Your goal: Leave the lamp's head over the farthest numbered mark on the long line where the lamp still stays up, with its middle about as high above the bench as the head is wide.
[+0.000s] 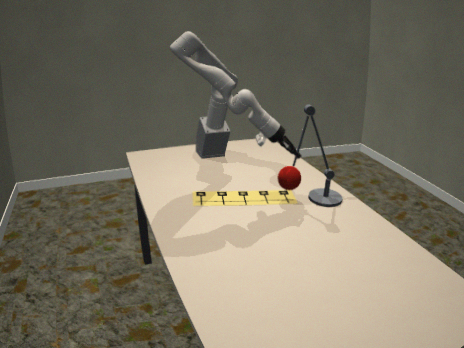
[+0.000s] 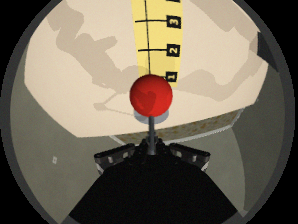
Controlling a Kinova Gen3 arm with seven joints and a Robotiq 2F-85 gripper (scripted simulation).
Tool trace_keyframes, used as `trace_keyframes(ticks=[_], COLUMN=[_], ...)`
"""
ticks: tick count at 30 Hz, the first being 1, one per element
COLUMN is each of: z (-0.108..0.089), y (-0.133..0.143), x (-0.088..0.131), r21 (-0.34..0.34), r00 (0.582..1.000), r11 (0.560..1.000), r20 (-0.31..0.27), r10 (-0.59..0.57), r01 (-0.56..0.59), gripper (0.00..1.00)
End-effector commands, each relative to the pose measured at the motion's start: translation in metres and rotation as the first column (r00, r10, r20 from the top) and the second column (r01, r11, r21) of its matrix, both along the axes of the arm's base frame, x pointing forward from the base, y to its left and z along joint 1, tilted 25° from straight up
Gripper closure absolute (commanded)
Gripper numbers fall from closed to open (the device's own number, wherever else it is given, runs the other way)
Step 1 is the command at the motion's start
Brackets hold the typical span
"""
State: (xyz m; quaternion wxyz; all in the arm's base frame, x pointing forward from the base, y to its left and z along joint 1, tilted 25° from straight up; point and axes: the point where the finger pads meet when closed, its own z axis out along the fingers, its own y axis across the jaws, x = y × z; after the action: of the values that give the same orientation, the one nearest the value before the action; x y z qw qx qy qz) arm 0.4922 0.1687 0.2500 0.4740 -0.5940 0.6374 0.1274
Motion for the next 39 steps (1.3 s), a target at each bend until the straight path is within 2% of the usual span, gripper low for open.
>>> trace_keyframes(ticks=[1, 18, 39], z=[0.001, 0.001, -0.008], y=[0.000, 0.000, -0.041], x=[0.001, 0.000, -0.007], r21=[-0.001, 0.000, -0.004], r00=[1.000, 1.000, 1.000], r11=[1.000, 1.000, 1.000], r20=[0.002, 0.001, 0.001], r10=[-0.001, 0.000, 0.012], r01=[0.001, 0.000, -0.012], gripper=[1.00, 1.00, 1.00])
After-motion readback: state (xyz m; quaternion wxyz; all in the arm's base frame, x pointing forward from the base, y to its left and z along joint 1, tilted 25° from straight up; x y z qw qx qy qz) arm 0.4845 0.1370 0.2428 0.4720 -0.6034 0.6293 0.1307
